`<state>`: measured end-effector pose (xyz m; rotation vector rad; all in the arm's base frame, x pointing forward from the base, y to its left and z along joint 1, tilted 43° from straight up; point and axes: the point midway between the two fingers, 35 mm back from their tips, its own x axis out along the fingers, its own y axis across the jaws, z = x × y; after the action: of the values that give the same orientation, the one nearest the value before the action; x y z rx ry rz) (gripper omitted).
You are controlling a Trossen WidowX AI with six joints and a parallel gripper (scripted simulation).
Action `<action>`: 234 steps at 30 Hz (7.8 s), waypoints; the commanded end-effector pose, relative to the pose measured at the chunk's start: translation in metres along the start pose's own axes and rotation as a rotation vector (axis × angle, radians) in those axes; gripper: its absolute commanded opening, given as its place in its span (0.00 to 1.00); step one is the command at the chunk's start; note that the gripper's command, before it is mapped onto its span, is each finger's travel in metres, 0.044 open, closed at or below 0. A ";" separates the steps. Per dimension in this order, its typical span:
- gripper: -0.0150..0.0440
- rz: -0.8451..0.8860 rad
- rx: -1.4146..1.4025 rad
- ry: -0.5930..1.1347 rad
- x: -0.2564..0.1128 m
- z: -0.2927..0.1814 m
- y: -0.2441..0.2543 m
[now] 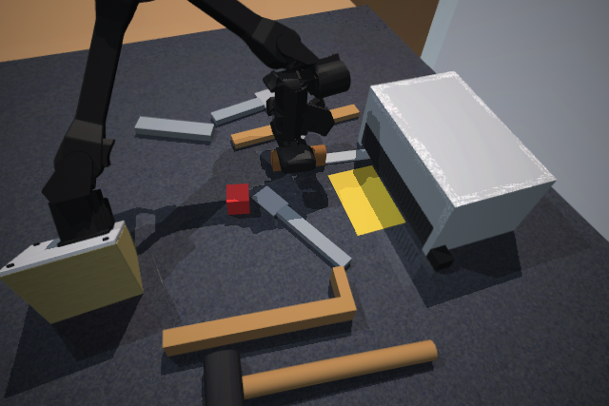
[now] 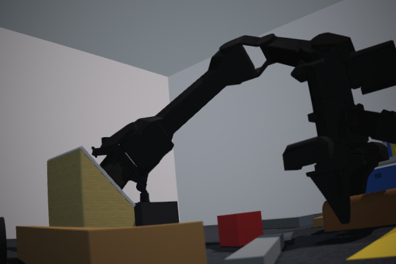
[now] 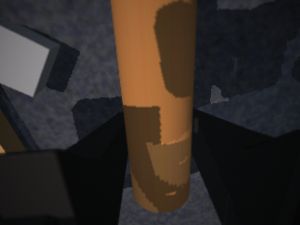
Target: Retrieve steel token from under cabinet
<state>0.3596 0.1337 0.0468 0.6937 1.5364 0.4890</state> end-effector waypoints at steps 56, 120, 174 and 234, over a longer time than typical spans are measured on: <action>0.25 0.003 -0.003 -0.003 0.001 0.039 -0.023; 0.25 0.003 -0.001 0.000 0.001 -0.006 -0.023; 0.25 0.003 0.002 0.003 0.002 -0.065 -0.020; 0.25 0.005 0.023 0.002 0.001 -0.122 -0.012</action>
<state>0.2370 0.1370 0.0479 0.7018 1.5389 0.4893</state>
